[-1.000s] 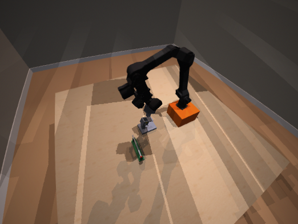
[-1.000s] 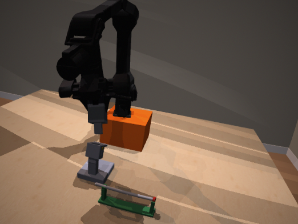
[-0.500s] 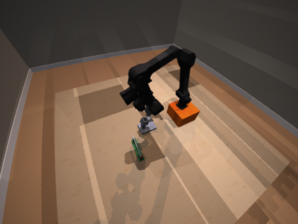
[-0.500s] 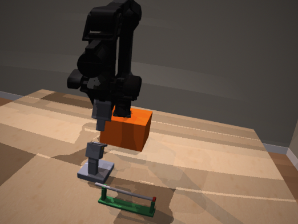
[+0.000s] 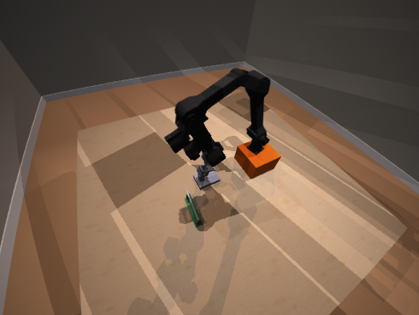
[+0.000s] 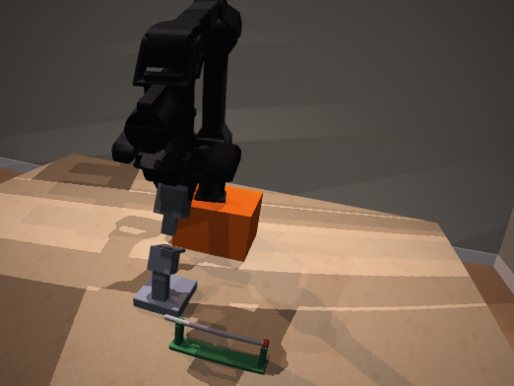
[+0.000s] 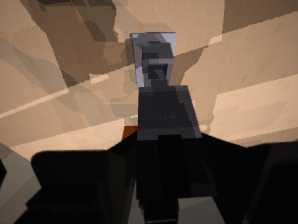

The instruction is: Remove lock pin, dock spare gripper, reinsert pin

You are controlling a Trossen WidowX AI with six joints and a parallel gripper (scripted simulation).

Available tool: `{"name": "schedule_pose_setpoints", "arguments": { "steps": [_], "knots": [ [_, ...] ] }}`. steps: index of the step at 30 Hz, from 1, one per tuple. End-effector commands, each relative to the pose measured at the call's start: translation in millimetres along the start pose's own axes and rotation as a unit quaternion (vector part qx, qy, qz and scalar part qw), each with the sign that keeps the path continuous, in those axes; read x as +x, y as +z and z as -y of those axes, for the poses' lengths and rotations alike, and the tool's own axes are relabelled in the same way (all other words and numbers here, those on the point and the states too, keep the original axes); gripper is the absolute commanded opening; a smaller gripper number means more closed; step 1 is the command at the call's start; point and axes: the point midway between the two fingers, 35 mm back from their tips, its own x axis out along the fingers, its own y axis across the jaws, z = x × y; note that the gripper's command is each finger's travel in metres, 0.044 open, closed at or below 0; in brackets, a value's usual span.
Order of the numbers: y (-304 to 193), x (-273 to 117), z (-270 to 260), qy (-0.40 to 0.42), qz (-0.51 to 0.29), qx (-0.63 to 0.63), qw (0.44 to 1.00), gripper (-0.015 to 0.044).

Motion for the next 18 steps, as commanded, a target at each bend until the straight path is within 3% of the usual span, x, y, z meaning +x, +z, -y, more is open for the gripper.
{"name": "schedule_pose_setpoints", "arguments": {
  "steps": [1, 18],
  "knots": [
    [5, 1, -1, 0.004, 0.002, 0.007, 1.000, 0.0000],
    [21, 19, -1, 0.005, 0.002, 0.008, 1.000, 0.0000]
  ]
}}
